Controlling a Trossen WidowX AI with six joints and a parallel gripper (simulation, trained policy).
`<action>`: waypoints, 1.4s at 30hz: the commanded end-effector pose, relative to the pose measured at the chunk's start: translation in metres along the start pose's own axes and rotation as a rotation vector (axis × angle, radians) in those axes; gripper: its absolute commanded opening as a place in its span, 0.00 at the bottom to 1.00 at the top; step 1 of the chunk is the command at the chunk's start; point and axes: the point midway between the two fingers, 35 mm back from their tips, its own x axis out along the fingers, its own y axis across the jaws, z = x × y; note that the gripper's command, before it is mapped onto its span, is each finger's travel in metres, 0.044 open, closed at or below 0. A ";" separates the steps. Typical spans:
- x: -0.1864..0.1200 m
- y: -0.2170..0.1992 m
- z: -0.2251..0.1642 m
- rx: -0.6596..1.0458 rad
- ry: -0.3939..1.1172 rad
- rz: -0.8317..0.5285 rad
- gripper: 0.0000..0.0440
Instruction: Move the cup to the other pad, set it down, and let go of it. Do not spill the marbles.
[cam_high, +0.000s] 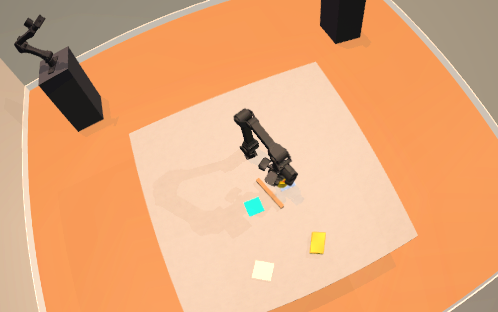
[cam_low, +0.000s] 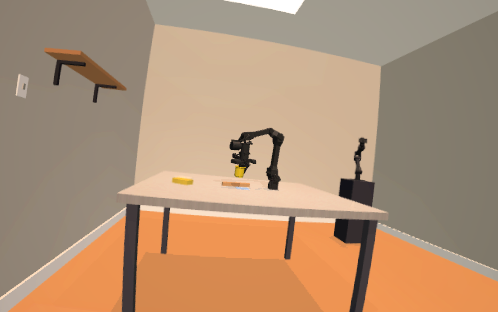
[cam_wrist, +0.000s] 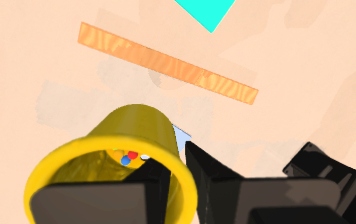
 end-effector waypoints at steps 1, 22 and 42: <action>-0.009 0.000 0.008 0.039 -0.006 0.029 0.00; -0.017 -0.004 0.077 0.224 -0.089 0.132 0.00; 0.014 -0.027 0.132 0.368 -0.137 0.143 0.00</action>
